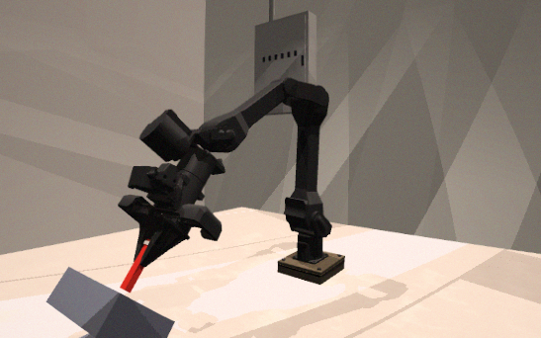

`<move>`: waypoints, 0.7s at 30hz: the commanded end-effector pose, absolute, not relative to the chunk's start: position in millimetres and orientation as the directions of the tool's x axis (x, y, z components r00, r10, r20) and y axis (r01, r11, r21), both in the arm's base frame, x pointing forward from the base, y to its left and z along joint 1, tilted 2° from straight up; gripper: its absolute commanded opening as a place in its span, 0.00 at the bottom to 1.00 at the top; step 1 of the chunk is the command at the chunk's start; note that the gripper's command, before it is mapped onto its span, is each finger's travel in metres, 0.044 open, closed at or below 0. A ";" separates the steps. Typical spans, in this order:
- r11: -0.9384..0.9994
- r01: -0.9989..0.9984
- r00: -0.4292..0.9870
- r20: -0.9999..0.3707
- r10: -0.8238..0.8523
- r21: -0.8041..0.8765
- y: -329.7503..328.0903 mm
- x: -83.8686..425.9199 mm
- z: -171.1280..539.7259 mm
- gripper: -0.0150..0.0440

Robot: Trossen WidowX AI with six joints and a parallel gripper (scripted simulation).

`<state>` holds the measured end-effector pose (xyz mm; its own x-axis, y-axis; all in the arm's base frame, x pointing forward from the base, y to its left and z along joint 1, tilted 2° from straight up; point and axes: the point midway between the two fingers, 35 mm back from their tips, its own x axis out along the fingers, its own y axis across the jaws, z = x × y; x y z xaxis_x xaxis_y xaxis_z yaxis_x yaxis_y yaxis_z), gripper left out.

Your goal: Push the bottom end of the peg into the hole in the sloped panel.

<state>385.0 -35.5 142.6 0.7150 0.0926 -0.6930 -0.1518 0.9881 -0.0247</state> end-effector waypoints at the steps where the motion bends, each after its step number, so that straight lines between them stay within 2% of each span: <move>1: 0.988 -0.151 0.719 -0.689 0.091 -0.027 -35.7 387.8 143.1 0.25; 21: 0.988 -0.151 0.719 -0.689 0.091 -0.027 -35.9 394.1 140.9 0.25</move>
<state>391.3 -35.4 140.0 0.7142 0.0947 -0.6936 -0.1548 0.9876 -0.0245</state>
